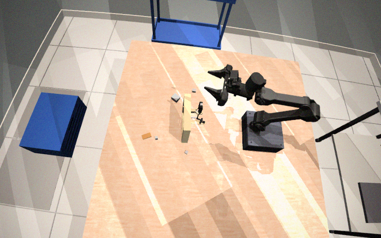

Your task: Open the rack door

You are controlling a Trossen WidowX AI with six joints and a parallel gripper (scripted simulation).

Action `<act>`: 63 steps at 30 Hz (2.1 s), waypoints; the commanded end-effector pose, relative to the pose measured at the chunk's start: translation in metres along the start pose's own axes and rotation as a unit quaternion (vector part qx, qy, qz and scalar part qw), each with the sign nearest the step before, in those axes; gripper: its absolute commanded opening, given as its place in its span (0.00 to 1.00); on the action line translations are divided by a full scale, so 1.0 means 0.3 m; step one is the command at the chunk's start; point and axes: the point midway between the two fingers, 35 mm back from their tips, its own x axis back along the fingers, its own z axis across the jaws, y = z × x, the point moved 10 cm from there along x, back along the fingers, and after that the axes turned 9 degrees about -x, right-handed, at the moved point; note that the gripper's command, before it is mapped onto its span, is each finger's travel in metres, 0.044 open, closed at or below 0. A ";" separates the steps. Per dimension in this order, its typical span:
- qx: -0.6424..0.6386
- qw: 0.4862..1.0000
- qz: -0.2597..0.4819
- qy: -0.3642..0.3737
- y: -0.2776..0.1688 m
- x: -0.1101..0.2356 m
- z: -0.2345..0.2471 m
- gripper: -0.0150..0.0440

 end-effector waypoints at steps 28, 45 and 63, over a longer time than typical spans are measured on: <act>0.051 0.928 0.366 -0.047 -0.090 -0.247 -0.025 0.75; 0.072 0.810 0.579 -0.050 -0.167 -0.339 -0.044 0.75; 0.079 0.682 0.726 -0.038 -0.220 -0.386 -0.056 0.75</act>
